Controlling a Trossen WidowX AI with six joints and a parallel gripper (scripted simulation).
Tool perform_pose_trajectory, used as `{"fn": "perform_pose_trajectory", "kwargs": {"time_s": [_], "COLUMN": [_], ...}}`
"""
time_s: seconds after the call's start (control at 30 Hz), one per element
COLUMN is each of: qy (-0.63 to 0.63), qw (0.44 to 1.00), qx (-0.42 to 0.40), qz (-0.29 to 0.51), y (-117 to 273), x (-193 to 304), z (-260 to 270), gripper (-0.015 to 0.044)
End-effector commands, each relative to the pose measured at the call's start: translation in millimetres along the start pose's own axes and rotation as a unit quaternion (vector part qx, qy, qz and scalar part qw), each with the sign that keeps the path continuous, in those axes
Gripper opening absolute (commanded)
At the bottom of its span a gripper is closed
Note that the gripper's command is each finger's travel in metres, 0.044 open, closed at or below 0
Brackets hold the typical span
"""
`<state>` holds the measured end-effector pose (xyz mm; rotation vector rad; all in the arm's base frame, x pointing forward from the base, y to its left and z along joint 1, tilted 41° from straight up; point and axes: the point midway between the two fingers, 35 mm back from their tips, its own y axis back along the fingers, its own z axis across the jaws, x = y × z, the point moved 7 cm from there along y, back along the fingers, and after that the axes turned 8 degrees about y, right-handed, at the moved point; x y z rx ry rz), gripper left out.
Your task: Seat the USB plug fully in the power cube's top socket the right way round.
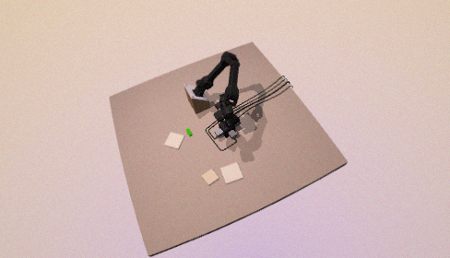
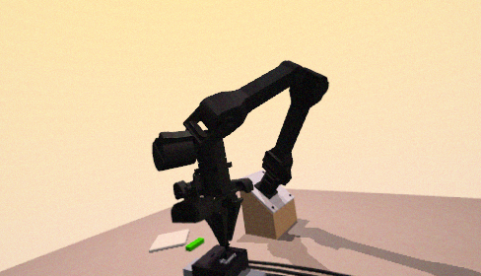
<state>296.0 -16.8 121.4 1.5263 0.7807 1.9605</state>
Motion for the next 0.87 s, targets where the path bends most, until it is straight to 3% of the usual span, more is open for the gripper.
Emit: {"fn": "perform_pose_trajectory", "kwargs": {"time_s": [0.0, 0.83], "qy": [0.000, 0.000], "qw": [1.000, 1.000], "qx": [0.000, 0.000], "qz": [0.000, 0.000], "y": [0, 11], "x": [0, 0], "z": [0, 0], "gripper": [0.0095, 0.0095]}}
